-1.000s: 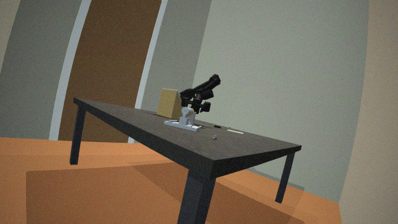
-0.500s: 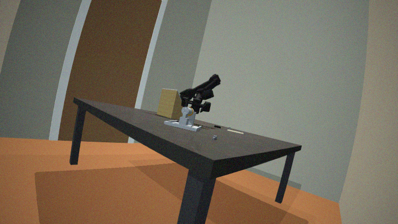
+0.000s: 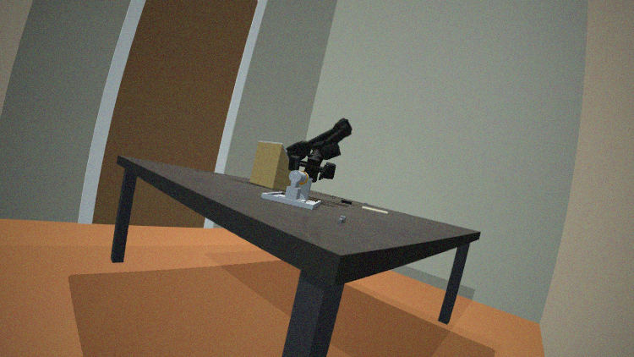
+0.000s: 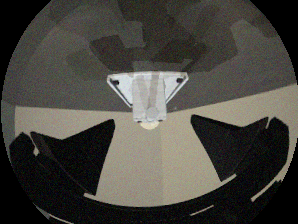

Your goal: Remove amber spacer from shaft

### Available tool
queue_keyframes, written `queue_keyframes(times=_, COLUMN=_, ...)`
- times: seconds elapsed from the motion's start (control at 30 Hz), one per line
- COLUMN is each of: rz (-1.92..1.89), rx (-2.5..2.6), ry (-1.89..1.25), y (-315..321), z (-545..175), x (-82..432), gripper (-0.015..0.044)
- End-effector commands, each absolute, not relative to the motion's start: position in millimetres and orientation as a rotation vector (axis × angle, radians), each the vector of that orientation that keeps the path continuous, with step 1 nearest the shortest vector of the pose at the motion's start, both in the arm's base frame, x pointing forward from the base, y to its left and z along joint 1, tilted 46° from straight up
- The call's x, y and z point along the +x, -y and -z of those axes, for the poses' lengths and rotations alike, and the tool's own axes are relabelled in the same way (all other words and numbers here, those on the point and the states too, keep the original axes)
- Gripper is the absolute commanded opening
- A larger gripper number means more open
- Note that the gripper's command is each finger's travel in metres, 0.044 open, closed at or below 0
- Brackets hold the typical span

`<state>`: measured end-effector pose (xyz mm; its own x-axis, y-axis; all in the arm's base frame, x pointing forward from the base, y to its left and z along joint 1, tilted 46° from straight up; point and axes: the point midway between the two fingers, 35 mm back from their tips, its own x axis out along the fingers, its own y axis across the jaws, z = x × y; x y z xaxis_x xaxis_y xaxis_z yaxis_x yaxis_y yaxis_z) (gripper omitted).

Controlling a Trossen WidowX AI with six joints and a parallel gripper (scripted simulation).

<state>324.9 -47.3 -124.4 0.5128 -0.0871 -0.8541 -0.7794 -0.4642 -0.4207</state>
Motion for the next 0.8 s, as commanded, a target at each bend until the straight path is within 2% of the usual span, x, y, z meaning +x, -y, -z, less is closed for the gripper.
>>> queue_keyframes(times=0.0, rz=-1.0, rx=-1.883, ry=-0.722, y=48.9, z=131.1, x=328.8, gripper=0.044)
queue_keyframes(times=0.77, rz=-0.999, rx=-1.884, ry=-0.722, y=51.7, z=153.1, x=340.7, gripper=0.044)
